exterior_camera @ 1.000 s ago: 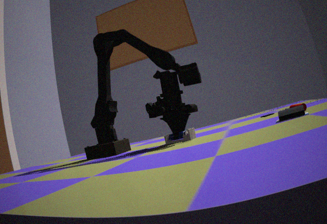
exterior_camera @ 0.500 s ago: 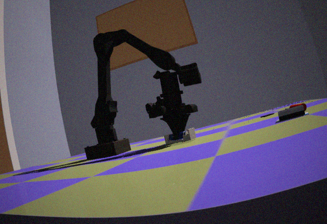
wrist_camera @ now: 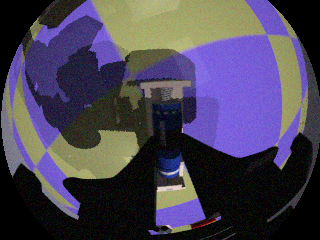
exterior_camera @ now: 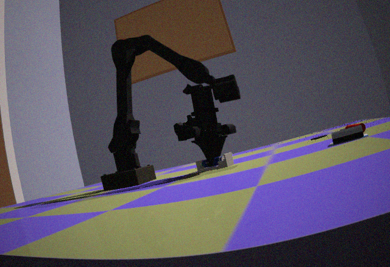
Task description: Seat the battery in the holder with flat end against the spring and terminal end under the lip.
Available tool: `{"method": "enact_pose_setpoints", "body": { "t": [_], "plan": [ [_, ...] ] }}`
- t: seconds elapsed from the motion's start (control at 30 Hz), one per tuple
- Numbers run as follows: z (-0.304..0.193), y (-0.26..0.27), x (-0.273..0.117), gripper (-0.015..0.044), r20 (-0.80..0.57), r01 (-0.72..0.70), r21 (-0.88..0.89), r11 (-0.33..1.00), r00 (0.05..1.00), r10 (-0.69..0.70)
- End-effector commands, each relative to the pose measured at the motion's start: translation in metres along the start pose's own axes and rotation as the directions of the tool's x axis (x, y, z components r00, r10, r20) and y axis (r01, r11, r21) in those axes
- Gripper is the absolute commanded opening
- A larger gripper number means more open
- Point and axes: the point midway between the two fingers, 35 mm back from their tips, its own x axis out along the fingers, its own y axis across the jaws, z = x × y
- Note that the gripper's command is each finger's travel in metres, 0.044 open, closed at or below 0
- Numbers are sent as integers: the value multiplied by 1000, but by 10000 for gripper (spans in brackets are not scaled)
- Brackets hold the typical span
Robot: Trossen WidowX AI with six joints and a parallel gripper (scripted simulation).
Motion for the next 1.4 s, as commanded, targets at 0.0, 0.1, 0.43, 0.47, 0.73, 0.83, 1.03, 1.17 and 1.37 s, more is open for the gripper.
{"method": "enact_pose_setpoints", "body": {
  "t": [0.0, 0.1, 0.43, 0.47, 0.73, 0.83, 1.03, 1.17, 1.37],
  "plan": [
    [5, 1, 2, 71, 16, -1, -2, 1000, 1000, 1],
    [5, 1, 2, 71, 16, -1, -2, 1000, 1000, 1],
    [4, 1, 2, 71, 9, 1, -3, 1000, 1000, -1],
    [3, 1, 2, 71, 8, 1, -3, 1000, 1000, -1],
    [-6, 1, 2, 71, 4, 2, -2, 1000, 1000, -2],
    [-9, 1, 2, 71, 2, 4, -2, 1000, 1000, -4],
    [-12, 1, 1, 71, 0, 6, -2, 1000, 1000, -6],
    [-12, 1, 1, 71, 1, 9, -3, 1000, 1000, -9],
    [-12, 1, 1, 174, 1, 9, -3, 1000, 1000, -9]
  ]
}}
